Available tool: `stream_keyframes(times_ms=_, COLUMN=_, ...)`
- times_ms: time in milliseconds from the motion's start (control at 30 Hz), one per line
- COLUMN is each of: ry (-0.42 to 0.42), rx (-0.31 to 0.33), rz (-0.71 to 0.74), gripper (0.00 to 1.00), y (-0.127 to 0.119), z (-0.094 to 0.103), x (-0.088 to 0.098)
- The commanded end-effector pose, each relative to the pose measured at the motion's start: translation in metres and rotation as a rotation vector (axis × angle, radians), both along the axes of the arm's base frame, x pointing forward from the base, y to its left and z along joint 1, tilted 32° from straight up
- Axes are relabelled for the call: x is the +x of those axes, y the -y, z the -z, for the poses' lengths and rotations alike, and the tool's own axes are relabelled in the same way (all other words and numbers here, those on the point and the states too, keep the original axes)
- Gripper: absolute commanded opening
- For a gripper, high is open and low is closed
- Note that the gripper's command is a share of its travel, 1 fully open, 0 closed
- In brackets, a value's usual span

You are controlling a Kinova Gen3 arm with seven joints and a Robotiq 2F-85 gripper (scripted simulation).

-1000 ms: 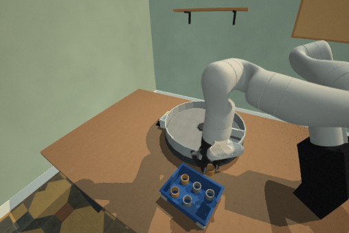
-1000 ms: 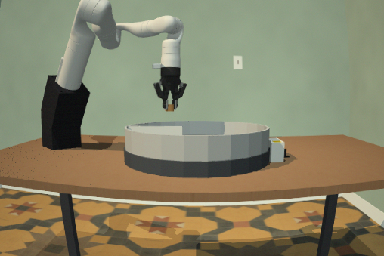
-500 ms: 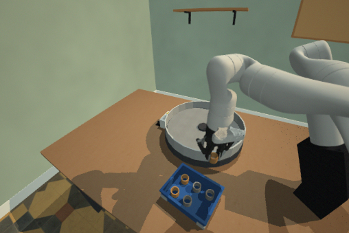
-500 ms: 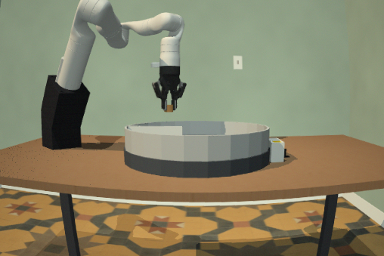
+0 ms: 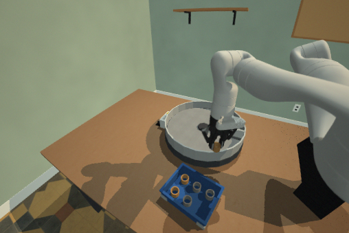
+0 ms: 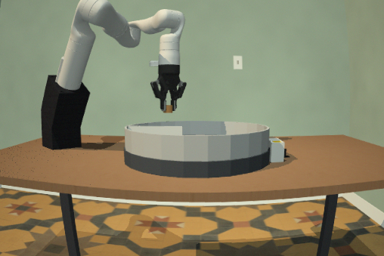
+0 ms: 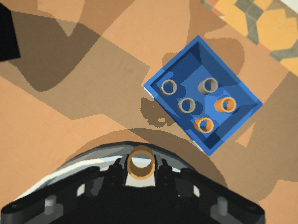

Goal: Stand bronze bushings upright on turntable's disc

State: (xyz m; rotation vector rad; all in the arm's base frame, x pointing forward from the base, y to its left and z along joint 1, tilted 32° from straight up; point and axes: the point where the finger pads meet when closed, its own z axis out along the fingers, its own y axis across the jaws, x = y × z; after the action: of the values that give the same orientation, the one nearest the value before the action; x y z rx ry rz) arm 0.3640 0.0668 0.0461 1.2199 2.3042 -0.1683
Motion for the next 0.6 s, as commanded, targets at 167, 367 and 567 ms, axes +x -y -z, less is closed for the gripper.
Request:
stream_keyframes(times_ms=167, ry=0.010, rx=0.005, rz=0.005, gripper=0.00, y=0.033, z=-0.015, x=0.002)
stream_keyframes(times_ms=367, ry=0.011, rx=0.005, rz=0.005, gripper=0.00, y=0.050, z=-0.021, x=0.001)
stream_keyframes(times_ms=567, ry=0.011, rx=0.005, rz=0.005, gripper=0.00, y=0.065, z=-0.027, x=0.000)
